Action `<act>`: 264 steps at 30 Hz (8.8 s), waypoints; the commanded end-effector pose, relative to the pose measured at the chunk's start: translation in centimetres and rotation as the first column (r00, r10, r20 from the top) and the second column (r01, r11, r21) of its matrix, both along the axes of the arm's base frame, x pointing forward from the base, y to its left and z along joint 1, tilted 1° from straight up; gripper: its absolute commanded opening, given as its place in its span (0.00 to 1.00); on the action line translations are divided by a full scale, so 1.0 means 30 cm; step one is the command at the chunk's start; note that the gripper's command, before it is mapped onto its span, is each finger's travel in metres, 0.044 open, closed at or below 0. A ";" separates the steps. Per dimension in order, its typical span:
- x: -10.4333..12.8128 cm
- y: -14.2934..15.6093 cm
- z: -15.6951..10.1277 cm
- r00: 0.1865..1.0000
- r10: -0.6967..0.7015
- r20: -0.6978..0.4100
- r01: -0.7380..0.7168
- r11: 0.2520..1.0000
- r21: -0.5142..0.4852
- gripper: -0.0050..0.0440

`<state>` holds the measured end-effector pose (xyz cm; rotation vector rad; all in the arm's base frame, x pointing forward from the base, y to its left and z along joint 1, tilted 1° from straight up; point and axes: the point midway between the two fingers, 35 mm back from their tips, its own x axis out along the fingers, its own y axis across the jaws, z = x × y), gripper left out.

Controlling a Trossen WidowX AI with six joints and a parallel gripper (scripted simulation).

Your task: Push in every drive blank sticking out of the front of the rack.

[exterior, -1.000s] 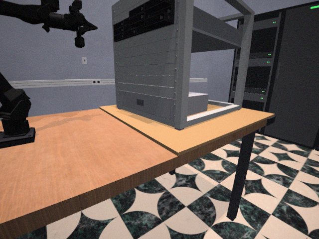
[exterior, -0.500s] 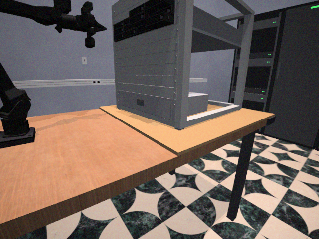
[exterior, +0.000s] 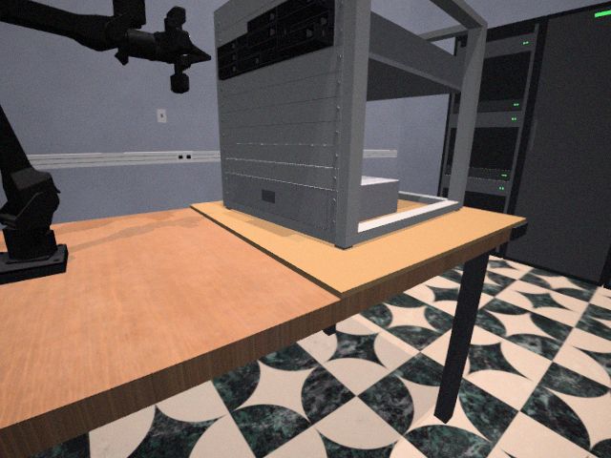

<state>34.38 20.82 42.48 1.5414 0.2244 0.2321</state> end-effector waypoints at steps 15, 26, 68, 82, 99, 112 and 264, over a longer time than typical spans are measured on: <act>0.014 0.008 0.039 1.000 0.001 0.012 -0.001 1.000 0.012 0.00; 0.014 0.008 0.039 1.000 0.001 0.012 -0.001 1.000 0.012 0.00; 0.110 0.036 0.046 1.000 0.001 0.012 -0.001 1.000 0.012 0.00; 0.116 0.037 0.048 1.000 0.001 0.012 -0.001 1.000 0.012 0.00; 0.125 0.040 0.047 1.000 0.001 0.012 -0.001 1.000 0.012 0.00; 0.129 0.041 0.046 1.000 0.001 0.012 -0.001 1.000 0.012 0.00; 0.015 0.008 -0.053 1.000 0.001 0.012 -0.001 1.000 0.012 0.00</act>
